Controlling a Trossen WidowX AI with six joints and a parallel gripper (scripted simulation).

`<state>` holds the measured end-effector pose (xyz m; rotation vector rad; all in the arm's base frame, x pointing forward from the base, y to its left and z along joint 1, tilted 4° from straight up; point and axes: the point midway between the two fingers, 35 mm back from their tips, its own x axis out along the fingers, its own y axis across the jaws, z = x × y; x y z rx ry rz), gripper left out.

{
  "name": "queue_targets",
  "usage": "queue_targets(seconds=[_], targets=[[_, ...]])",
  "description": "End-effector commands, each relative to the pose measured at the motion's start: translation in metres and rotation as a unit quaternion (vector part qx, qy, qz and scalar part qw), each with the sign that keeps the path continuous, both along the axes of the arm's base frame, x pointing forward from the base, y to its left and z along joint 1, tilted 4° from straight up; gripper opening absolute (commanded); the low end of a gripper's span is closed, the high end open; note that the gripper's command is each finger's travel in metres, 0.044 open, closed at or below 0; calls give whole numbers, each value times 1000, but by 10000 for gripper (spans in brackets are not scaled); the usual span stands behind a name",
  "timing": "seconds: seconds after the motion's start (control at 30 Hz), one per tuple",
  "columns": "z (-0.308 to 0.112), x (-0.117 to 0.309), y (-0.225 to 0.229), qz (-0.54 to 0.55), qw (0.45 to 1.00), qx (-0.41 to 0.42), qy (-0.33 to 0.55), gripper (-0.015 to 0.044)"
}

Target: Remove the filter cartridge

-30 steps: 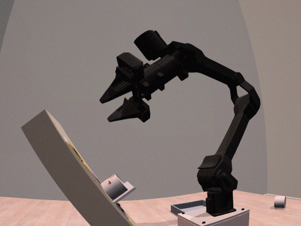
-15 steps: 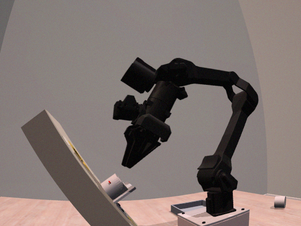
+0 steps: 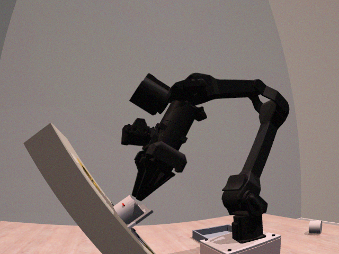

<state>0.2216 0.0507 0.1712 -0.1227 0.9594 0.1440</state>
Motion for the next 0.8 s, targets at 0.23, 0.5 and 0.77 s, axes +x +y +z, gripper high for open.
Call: queue_targets(seconds=[0.23,0.5,0.77], targets=[[-17,9,1,3,1000,-1,3,305],[-20,12,1,0,1000,0,1,278],[-20,12,1,0,1000,0,1,206]])
